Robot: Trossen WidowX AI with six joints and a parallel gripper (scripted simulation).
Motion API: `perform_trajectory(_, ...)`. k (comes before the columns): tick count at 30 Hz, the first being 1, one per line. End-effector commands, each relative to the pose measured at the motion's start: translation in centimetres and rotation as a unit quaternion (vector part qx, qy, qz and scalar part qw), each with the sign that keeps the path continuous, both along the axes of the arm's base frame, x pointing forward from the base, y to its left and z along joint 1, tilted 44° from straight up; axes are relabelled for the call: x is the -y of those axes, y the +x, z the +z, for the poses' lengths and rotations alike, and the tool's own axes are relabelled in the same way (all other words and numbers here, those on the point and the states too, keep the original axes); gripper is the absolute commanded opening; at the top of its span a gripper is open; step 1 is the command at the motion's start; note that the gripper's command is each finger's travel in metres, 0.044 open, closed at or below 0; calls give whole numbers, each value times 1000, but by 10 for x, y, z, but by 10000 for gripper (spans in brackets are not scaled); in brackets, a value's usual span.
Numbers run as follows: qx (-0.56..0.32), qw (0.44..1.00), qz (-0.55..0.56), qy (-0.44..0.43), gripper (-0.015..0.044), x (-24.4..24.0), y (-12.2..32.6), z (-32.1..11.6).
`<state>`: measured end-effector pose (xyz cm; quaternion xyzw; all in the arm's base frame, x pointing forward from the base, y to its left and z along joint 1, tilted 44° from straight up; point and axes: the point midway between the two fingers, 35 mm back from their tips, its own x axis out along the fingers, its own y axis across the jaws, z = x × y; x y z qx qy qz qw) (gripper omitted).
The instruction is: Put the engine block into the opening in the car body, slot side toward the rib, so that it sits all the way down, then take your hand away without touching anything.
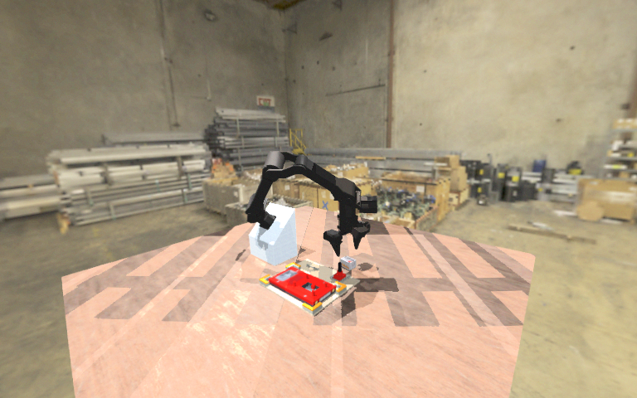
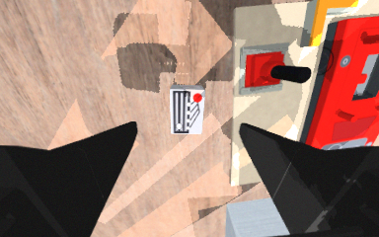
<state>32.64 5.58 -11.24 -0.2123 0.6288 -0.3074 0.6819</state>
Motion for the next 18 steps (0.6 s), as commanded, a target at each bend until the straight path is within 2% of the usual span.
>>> perform_trajectory(1, 3, 1000, 4, -1, 440, 6, 2, -8)
perform_trajectory(18, 3, 1000, 4, -1, 440, 22, 3, -25)
